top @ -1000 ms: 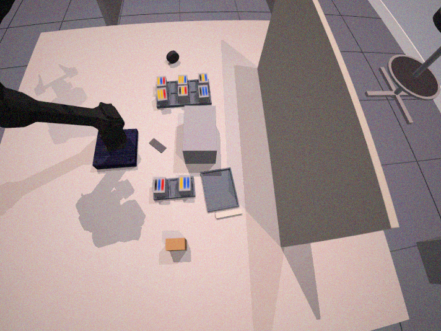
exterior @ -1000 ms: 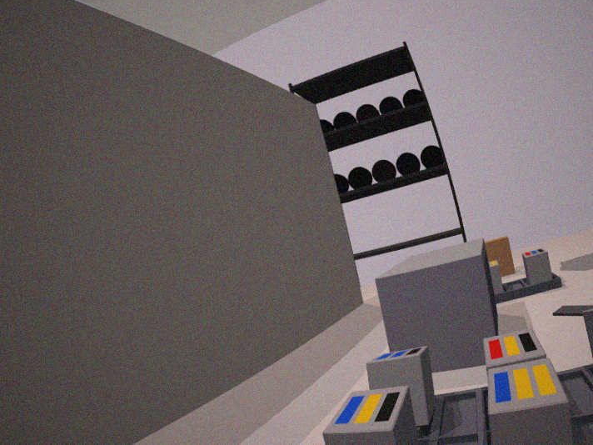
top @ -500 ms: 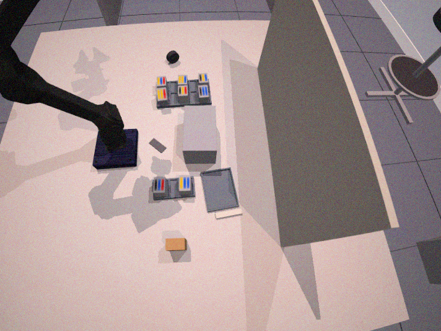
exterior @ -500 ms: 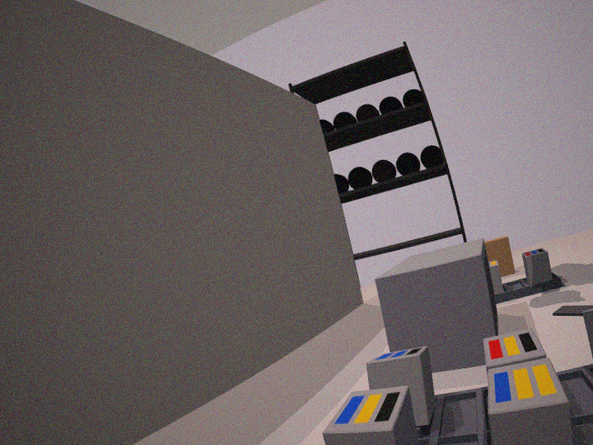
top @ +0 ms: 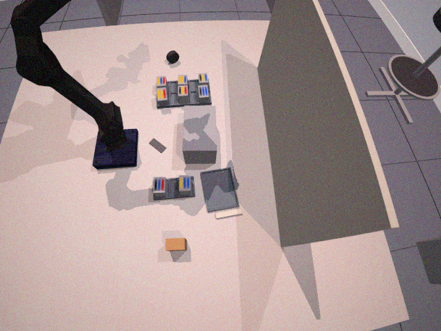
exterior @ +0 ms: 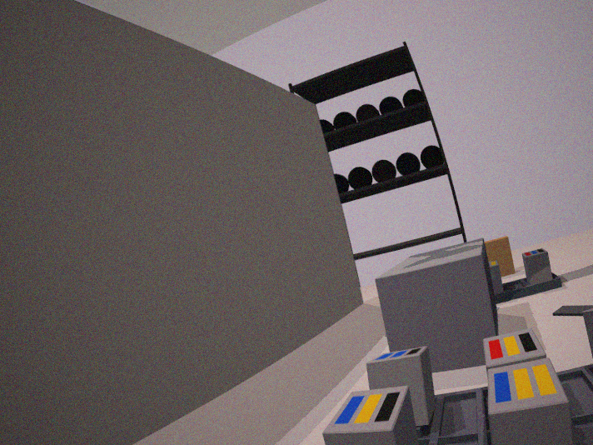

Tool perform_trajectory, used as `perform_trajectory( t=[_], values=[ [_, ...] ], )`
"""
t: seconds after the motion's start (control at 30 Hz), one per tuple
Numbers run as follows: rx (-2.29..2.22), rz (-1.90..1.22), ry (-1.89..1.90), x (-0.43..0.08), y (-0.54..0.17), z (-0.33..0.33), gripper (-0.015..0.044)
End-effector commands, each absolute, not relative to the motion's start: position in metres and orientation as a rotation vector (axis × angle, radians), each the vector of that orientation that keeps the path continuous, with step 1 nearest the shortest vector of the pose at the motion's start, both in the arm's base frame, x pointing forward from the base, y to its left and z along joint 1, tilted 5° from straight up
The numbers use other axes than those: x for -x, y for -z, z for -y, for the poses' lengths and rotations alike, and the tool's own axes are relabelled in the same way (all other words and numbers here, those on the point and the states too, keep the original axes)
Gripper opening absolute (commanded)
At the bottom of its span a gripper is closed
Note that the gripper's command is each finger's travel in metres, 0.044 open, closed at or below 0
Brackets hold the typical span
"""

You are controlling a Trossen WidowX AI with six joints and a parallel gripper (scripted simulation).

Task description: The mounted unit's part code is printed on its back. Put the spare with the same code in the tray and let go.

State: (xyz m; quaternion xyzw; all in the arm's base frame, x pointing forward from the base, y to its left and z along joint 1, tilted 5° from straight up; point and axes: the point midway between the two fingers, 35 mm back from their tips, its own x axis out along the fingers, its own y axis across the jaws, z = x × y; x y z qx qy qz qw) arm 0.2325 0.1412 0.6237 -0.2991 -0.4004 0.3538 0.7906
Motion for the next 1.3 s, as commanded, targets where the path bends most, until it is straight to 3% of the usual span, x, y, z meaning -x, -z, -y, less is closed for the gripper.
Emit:
perform_trajectory(
  t=[0.0, 0.3, 0.53, 0.73, 1.0, 1.27],
  values=[
    [0.546, 0.648, -0.731, -0.28, -0.6, -0.13, 0.044],
    [0.283, 0.039, -0.569, -0.385, -0.499, -0.079, 0.044],
    [0.095, -0.43, -0.38, -0.42, -0.4, -0.027, 0.044],
    [-0.053, -0.85, -0.179, -0.411, -0.315, 0.021, 0.044],
    [-0.199, -1.389, 0.095, -0.353, -0.235, 0.073, 0.044],
    [-0.206, -1.447, 0.112, -0.35, -0.214, 0.076, 0.044]
  ],
)
